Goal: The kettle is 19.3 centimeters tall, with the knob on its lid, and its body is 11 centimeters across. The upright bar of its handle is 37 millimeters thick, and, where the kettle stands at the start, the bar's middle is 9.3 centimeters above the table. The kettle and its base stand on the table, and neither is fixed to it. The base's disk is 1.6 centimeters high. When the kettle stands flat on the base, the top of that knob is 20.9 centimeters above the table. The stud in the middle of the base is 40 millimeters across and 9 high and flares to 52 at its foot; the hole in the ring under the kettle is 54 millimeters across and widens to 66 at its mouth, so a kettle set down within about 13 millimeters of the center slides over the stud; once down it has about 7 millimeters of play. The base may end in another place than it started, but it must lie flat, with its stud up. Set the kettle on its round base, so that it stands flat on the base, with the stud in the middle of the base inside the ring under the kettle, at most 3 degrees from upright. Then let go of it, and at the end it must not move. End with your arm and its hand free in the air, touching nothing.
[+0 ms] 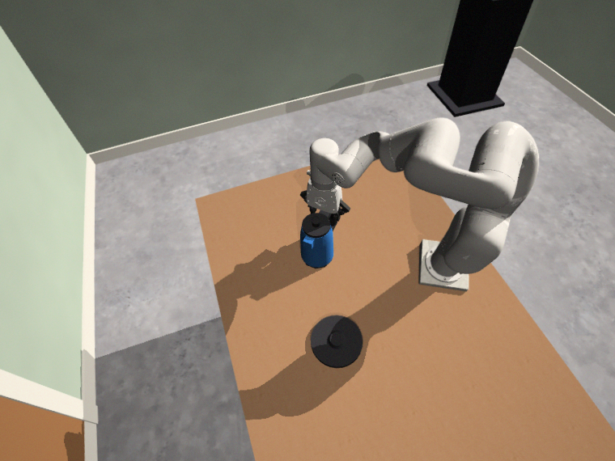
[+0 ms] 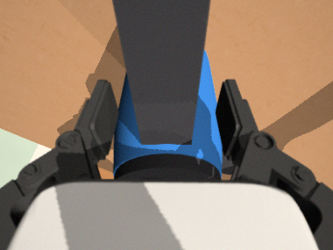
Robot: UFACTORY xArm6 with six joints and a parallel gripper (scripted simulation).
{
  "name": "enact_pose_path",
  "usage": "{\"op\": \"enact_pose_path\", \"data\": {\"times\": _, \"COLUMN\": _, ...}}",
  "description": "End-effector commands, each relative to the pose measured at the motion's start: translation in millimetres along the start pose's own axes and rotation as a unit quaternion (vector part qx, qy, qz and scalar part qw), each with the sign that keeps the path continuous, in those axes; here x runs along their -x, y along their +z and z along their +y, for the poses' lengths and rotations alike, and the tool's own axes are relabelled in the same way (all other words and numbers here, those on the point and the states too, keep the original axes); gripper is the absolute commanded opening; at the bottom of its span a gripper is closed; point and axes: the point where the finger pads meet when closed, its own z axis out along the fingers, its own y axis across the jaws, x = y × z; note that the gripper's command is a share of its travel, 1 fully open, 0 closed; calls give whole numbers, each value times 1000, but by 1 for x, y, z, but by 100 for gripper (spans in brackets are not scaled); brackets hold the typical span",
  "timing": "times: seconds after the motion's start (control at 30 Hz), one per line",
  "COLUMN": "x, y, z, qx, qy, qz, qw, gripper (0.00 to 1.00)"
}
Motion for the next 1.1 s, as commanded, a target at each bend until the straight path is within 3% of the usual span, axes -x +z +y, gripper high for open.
{"op": "enact_pose_path", "data": {"times": 0.0, "x": 0, "y": -1, "z": -1, "qx": -2, "qy": 0, "qz": 0, "qw": 1000, "gripper": 81}}
{"op": "enact_pose_path", "data": {"times": 0.5, "x": 0, "y": -1, "z": -1, "qx": -2, "qy": 0, "qz": 0, "qw": 1000, "gripper": 81}}
{"op": "enact_pose_path", "data": {"times": 0.53, "x": 0, "y": -1, "z": -1, "qx": -2, "qy": 0, "qz": 0, "qw": 1000, "gripper": 0}}
{"op": "enact_pose_path", "data": {"times": 1.07, "x": 0, "y": -1, "z": -1, "qx": -2, "qy": 0, "qz": 0, "qw": 1000, "gripper": 0}}
